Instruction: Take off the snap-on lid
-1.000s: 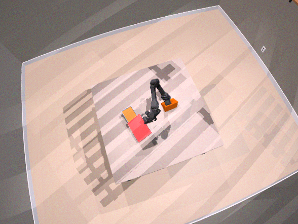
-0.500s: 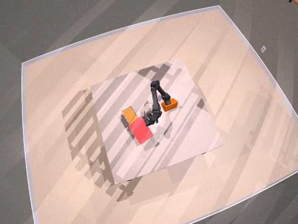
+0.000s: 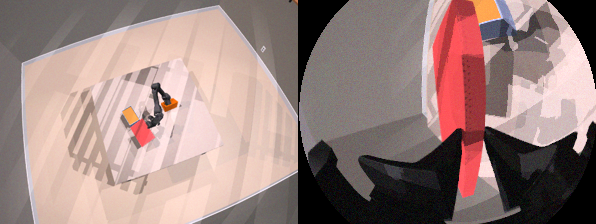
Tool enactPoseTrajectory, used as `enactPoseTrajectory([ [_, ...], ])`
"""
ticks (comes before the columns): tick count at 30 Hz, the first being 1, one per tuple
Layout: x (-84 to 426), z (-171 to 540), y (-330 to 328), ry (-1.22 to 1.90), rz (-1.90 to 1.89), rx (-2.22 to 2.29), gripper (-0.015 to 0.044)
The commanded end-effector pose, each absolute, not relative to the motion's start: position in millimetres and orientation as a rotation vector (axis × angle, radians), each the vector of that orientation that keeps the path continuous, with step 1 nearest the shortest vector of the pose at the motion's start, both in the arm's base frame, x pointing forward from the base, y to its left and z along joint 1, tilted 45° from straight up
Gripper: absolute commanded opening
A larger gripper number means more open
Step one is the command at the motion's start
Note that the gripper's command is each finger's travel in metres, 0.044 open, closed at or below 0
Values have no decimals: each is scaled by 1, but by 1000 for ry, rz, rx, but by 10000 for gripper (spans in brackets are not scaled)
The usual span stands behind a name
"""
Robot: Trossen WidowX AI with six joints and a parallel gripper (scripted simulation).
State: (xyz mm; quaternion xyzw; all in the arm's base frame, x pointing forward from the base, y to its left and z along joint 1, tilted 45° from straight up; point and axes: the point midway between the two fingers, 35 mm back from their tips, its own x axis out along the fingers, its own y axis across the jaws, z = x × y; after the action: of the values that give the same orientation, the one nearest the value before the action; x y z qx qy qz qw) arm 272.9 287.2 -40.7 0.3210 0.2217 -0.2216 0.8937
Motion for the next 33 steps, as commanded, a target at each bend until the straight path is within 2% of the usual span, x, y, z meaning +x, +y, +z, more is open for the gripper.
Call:
enactPoseTrajectory([
  [1, 271, -42, 297, 450, -450, 682, 0],
  [33, 257, -74, 328, 451, -449, 685, 0],
])
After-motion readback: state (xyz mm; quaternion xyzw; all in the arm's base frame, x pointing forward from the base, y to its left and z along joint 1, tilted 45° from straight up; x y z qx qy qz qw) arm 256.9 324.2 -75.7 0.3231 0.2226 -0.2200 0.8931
